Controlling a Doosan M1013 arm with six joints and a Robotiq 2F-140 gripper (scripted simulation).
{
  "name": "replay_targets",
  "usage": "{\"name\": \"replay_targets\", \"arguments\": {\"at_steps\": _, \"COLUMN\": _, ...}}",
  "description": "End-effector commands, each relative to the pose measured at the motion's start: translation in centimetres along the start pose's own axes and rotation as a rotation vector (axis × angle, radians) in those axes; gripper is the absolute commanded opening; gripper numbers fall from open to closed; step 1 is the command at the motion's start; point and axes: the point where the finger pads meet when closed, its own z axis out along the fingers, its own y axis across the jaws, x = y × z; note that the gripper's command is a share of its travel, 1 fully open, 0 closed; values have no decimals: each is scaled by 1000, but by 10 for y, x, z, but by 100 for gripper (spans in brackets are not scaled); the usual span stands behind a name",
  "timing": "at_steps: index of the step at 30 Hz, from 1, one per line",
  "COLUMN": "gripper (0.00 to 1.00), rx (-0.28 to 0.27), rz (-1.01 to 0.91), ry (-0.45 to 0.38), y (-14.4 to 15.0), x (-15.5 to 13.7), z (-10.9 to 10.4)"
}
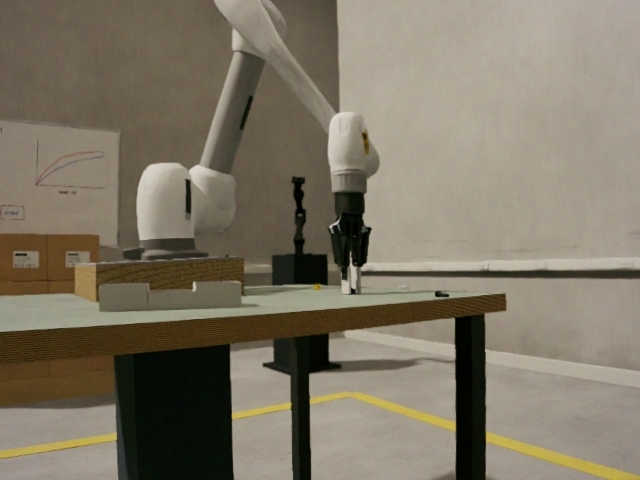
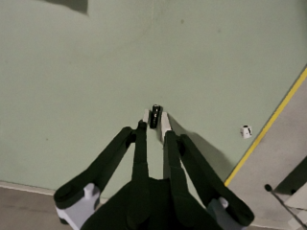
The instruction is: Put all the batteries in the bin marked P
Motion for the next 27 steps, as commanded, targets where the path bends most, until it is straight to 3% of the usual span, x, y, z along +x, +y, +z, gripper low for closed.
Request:
{"name": "replay_targets", "arguments": {"at_steps": 1, "gripper": 26, "rx": -1, "rz": 0, "ry": -1, "y": 0, "x": 0, "z": 0}}
{"name": "replay_targets", "arguments": {"at_steps": 8, "gripper": 26, "rx": -1, "rz": 0, "ry": -1, "y": 0, "x": 0, "z": 0}}
{"name": "replay_targets", "arguments": {"at_steps": 9, "gripper": 15, "rx": -1, "rz": 0, "ry": -1, "y": 0, "x": 0, "z": 0}}
{"name": "replay_targets", "arguments": {"at_steps": 27, "gripper": 15, "rx": -1, "rz": 0, "ry": -1, "y": 0, "x": 0, "z": 0}}
